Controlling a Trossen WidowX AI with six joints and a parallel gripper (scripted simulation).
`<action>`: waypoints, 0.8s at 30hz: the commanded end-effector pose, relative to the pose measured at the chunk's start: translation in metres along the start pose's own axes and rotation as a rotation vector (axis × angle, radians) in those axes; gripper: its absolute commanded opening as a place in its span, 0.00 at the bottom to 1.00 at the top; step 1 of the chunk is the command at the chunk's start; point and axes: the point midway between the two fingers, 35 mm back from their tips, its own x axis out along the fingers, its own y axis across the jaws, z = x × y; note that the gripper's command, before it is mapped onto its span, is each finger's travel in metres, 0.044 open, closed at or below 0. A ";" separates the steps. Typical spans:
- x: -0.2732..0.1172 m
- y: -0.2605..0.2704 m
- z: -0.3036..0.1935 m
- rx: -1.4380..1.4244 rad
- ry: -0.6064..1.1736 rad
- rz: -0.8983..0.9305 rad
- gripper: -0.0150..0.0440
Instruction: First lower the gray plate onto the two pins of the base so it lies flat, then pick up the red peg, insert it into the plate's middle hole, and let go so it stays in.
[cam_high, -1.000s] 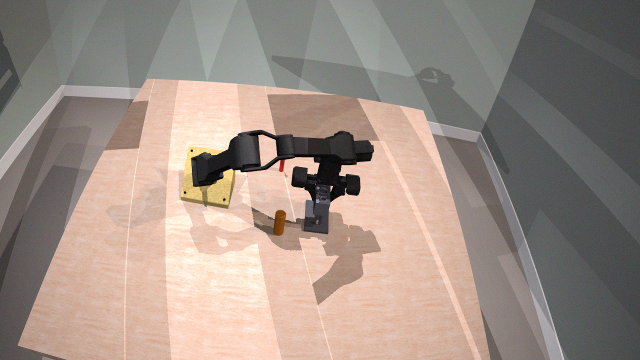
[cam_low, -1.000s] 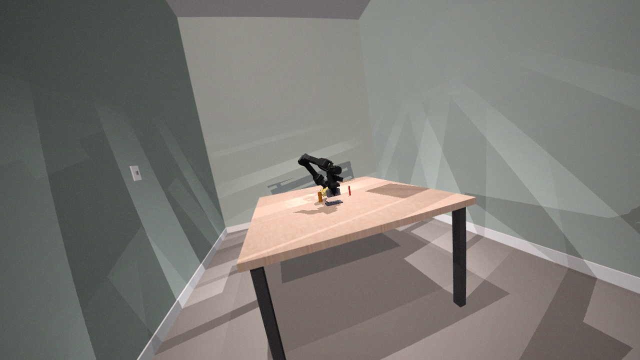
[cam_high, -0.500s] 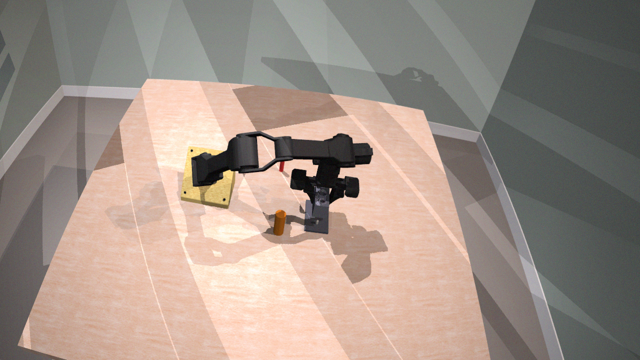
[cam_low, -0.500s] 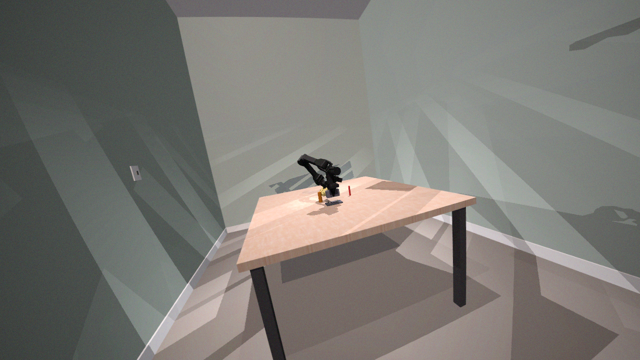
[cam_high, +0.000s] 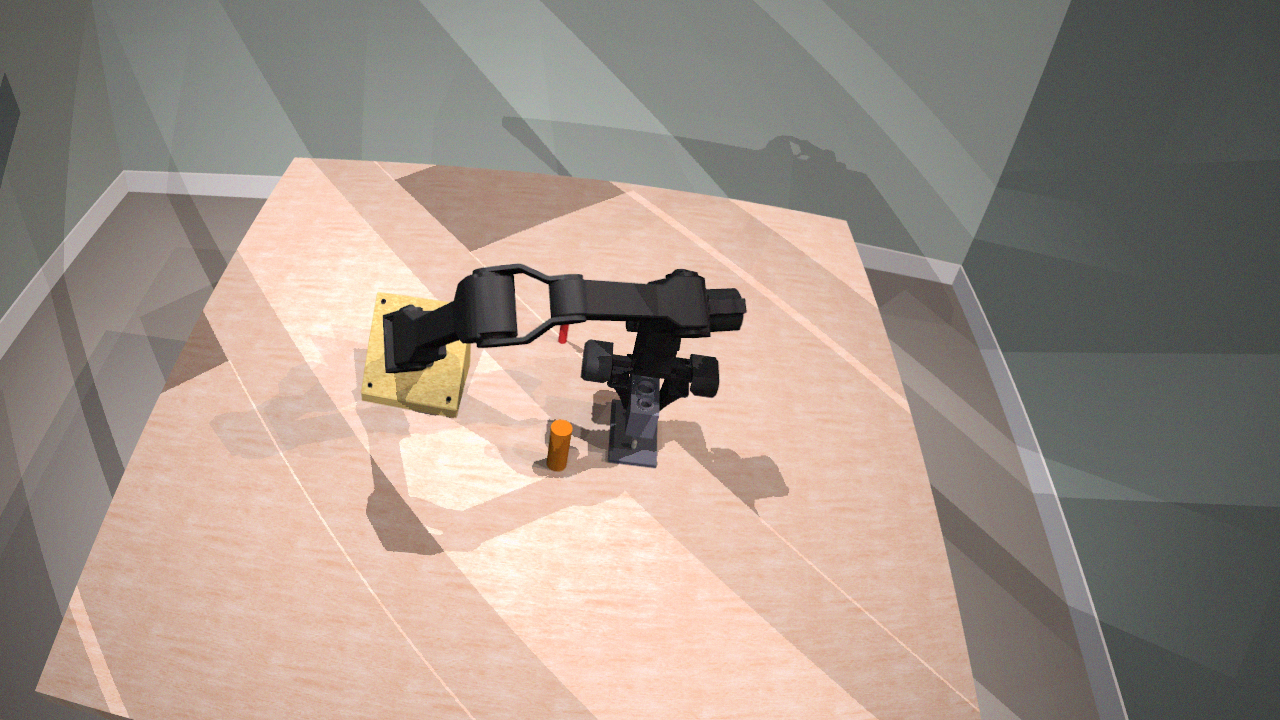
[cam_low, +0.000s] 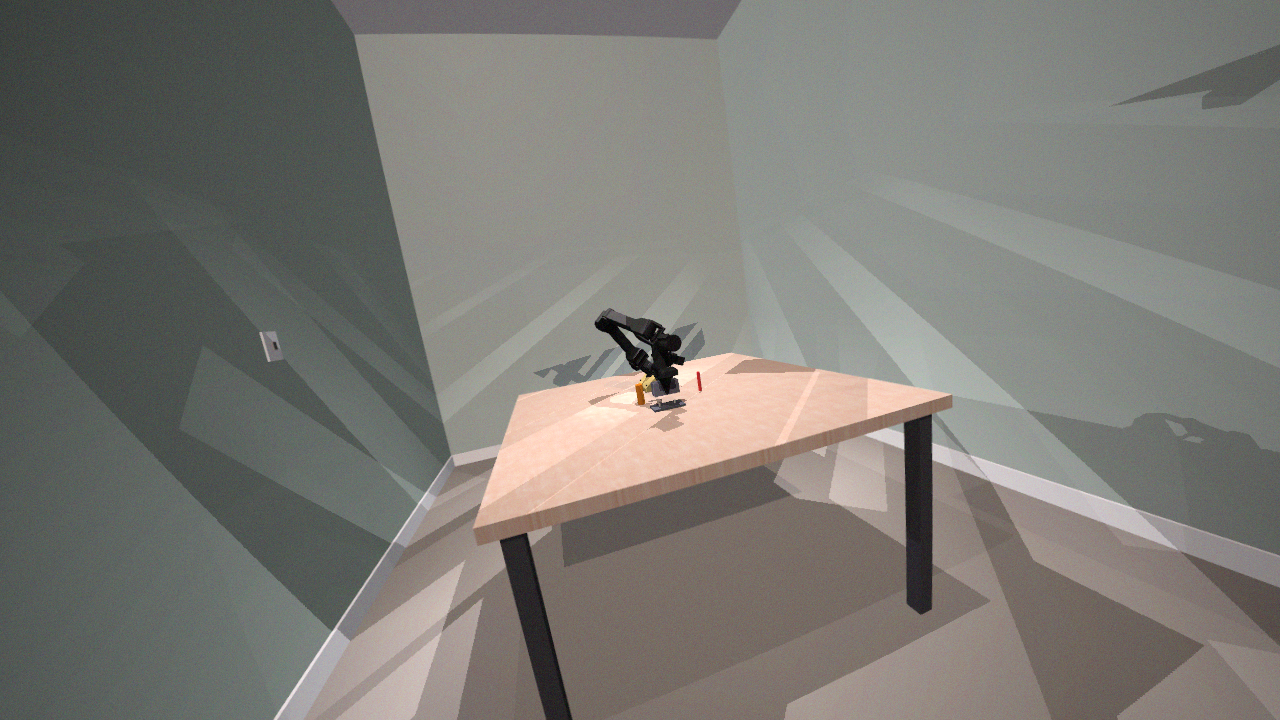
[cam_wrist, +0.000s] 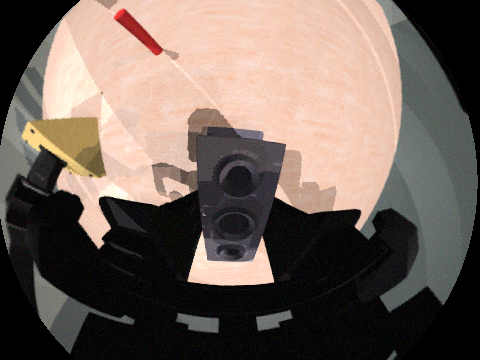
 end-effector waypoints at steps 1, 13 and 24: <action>0.009 0.000 -0.001 -0.003 0.006 0.002 0.25; 0.022 0.000 -0.001 -0.003 0.006 0.002 0.25; 0.037 0.000 -0.002 -0.003 0.007 0.002 0.25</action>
